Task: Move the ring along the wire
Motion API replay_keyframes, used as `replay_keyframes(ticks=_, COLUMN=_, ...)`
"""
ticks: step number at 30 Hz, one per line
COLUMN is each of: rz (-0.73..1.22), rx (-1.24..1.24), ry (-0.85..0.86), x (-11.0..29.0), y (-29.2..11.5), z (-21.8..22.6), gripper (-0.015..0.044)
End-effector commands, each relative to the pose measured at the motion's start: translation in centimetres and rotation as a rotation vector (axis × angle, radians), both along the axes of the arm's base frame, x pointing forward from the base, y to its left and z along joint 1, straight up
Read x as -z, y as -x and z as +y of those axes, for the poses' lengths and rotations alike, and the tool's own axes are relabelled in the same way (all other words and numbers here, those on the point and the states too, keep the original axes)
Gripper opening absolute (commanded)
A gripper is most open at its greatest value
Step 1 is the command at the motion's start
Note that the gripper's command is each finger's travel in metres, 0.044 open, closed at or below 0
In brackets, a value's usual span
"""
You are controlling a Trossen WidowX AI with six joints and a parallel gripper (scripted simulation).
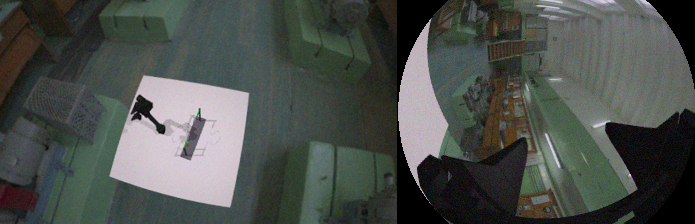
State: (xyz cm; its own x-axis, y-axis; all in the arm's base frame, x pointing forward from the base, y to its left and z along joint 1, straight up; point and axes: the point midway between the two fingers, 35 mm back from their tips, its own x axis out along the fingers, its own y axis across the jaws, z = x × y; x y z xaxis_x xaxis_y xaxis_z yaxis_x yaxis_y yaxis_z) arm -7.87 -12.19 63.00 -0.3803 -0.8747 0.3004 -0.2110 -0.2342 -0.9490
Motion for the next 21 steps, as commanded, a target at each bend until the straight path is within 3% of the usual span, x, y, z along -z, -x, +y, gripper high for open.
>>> replay_keyframes(ticks=1, rz=0.016, rx=0.004, ry=0.0, x=0.0, y=-0.1, z=0.0, gripper=0.0374)
replay_keyframes(ticks=9, rz=0.717, rx=0.223, ry=-0.009, x=0.0, y=-5.8, z=-0.9, gripper=0.0164)
replay_keyframes(ticks=21, rz=1.789, rx=0.642, ry=0.053, x=5.6, y=-16.6, z=-3.5, gripper=0.016)
